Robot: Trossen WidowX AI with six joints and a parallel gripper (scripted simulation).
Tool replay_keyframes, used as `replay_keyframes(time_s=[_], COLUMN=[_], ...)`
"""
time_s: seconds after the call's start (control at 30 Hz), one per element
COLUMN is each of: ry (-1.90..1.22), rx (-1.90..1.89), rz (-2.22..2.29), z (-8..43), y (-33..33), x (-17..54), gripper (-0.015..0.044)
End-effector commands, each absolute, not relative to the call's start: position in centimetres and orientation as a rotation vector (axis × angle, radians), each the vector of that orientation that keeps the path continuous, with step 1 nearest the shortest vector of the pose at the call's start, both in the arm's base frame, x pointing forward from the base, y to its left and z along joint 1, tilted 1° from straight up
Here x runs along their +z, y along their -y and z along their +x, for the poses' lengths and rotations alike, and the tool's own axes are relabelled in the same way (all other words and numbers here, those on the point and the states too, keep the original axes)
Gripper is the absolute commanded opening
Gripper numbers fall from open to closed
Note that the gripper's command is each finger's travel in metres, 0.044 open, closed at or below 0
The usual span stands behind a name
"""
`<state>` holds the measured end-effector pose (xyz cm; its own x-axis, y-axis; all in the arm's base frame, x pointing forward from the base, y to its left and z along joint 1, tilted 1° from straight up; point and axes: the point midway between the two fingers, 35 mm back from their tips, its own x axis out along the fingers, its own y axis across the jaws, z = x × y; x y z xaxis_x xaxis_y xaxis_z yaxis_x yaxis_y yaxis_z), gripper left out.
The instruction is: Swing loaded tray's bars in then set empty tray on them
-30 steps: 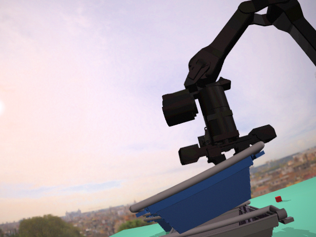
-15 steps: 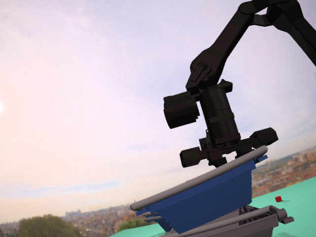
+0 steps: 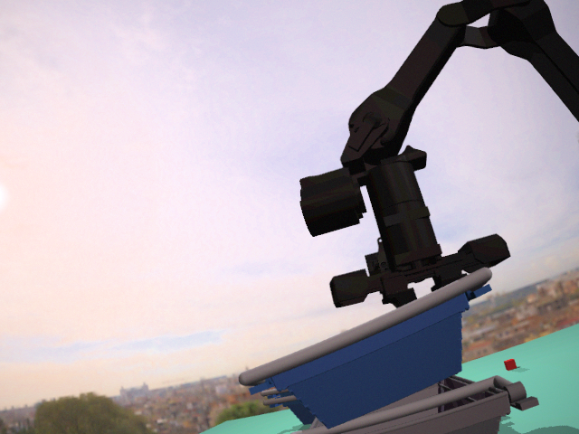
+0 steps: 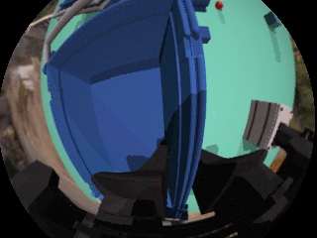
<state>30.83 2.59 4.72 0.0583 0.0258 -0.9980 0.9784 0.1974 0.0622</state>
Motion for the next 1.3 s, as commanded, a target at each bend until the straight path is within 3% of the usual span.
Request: replay_keyframes(time_s=[0.0, 1.27], ry=[-1.287, -1.279], rx=[-1.029, -1.021], rz=[1.086, 1.093], z=[30.25, 30.39], y=[-2.49, -2.52], x=[4.11, 3.86], gripper=[0.0000, 0.0000])
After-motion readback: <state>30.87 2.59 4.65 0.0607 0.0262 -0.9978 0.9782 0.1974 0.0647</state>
